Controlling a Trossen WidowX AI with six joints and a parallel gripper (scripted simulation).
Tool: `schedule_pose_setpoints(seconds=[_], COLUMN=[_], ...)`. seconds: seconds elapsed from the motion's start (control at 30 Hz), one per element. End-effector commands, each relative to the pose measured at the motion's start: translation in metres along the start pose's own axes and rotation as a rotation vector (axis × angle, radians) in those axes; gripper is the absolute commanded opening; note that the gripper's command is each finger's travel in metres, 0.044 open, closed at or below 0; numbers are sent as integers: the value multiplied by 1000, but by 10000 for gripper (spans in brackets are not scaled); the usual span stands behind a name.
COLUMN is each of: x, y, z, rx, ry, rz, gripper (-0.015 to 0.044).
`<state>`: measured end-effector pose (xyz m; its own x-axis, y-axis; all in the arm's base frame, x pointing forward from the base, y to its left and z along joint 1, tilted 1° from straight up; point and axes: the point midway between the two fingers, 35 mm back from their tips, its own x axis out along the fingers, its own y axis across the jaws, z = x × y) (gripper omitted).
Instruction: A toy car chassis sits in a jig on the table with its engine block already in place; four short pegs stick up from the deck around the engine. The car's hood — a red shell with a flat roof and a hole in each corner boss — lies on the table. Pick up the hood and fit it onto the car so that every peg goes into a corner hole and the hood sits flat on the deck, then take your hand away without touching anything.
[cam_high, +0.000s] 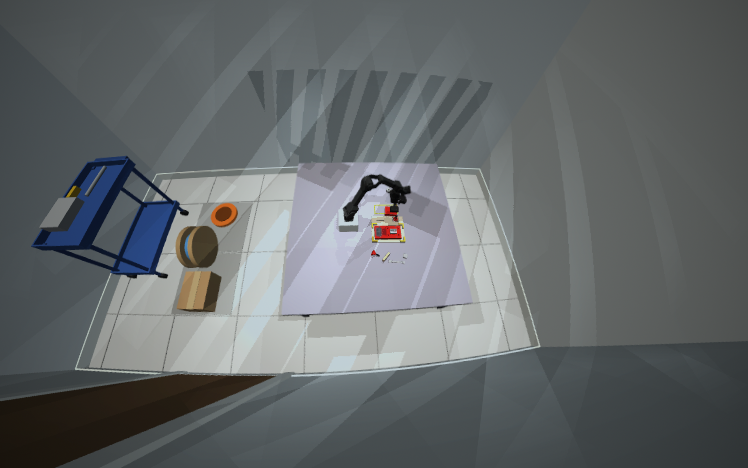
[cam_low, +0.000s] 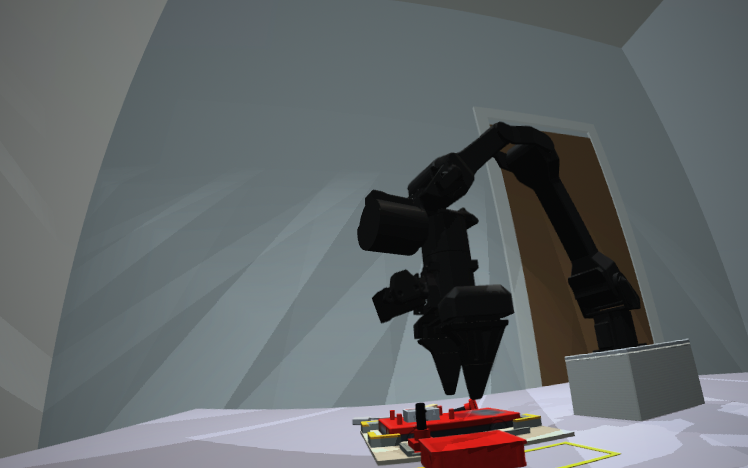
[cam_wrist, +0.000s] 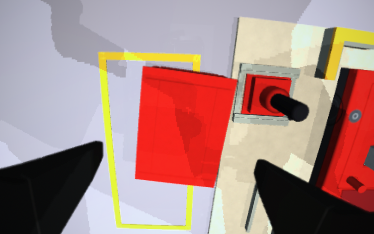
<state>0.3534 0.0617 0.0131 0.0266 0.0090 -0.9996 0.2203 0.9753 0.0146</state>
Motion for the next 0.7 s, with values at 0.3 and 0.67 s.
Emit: schedule_pose_setpoints(seconds=[0.3, 0.67], x=[10, 16], y=[-1, -1], z=[-1, -2], rx=[7, 7], ry=[3, 3], rz=[-6, -6], gripper=[440, 440])
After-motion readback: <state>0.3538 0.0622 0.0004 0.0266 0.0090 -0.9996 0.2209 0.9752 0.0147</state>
